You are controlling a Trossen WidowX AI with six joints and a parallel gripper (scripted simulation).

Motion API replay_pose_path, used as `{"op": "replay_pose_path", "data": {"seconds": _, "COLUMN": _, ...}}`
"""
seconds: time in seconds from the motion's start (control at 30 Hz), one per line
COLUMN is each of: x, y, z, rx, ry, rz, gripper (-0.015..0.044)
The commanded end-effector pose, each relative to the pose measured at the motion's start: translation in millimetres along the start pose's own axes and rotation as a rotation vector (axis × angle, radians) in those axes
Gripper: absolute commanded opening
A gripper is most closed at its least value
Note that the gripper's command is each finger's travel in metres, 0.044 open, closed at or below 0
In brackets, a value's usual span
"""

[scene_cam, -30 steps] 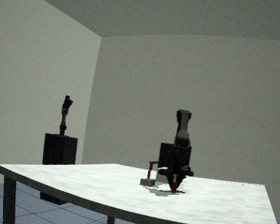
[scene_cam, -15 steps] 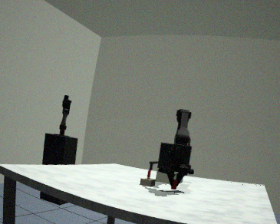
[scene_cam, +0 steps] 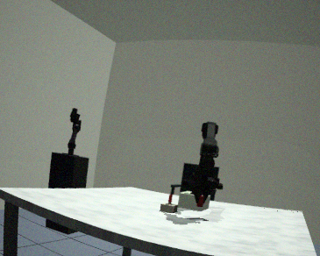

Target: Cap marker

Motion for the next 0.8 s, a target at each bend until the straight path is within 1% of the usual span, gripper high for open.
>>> {"op": "replay_pose_path", "data": {"seconds": 0.0, "x": -6.1, "y": 7.7, "z": -7.9, "rx": -0.003, "ry": -0.001, "rz": 0.001, "gripper": 0.0}}
{"op": "replay_pose_path", "data": {"seconds": 0.77, "x": -32.9, "y": 76.0, "z": -52.9, "rx": 0.016, "ry": 0.0, "rz": 0.001, "gripper": 0.0}}
Point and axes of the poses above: the point midway between the two fingers, 35 mm back from their tips, its own x axis out along the fingers, its own z axis across the jaws, y = z × x, the point moved 7 cm from there along -x, back along the fingers
